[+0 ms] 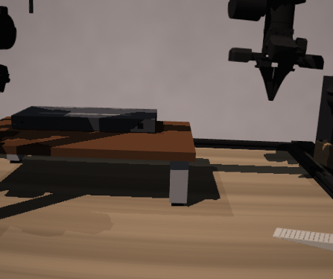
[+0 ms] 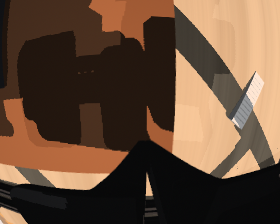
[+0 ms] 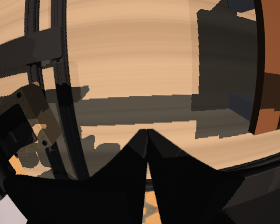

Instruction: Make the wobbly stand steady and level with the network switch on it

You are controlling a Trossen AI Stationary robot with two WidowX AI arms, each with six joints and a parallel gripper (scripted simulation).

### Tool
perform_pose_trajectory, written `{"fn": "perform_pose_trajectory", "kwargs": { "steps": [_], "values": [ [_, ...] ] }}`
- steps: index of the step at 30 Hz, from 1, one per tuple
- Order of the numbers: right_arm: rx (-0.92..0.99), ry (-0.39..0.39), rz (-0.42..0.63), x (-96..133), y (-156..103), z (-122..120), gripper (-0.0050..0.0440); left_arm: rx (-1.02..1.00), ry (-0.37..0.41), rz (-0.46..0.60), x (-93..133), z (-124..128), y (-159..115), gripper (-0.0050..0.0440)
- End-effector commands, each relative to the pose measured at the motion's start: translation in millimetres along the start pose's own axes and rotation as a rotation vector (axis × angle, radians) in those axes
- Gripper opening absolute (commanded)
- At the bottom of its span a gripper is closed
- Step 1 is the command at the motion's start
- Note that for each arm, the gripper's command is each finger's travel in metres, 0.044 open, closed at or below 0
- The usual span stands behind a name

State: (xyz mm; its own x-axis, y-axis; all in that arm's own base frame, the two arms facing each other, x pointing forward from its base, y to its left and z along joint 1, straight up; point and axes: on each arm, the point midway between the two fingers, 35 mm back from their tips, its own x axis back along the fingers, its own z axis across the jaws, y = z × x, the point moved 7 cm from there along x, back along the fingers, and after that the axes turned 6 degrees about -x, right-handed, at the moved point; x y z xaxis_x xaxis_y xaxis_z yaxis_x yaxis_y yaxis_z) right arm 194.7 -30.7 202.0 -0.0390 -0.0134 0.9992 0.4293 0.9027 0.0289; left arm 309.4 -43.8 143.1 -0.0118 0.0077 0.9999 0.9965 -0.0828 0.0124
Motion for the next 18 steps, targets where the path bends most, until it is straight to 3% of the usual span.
{"fn": "perform_pose_trajectory", "kwargs": {
  "steps": [1,6,7,18],
  "values": [
    [0.0,0.0,0.0,0.0,0.0,0.0,0.0,0.003,0.007,0.012,-10.0,0.7,-0.2,0.0],
    [0.0,0.0,0.0,0.0,0.0,0.0,0.0,0.003,0.007,0.012,-10.0,0.7,-0.2,0.0],
    [0.0,0.0,0.0,0.0,0.0,0.0,0.0,0.0,0.0,0.0,60.4,0.7,-0.2,0.0],
    [0.0,0.0,0.0,0.0,0.0,0.0,0.0,0.0,0.0,0.0,60.4,0.7,-0.2,0.0]
  ]
}}
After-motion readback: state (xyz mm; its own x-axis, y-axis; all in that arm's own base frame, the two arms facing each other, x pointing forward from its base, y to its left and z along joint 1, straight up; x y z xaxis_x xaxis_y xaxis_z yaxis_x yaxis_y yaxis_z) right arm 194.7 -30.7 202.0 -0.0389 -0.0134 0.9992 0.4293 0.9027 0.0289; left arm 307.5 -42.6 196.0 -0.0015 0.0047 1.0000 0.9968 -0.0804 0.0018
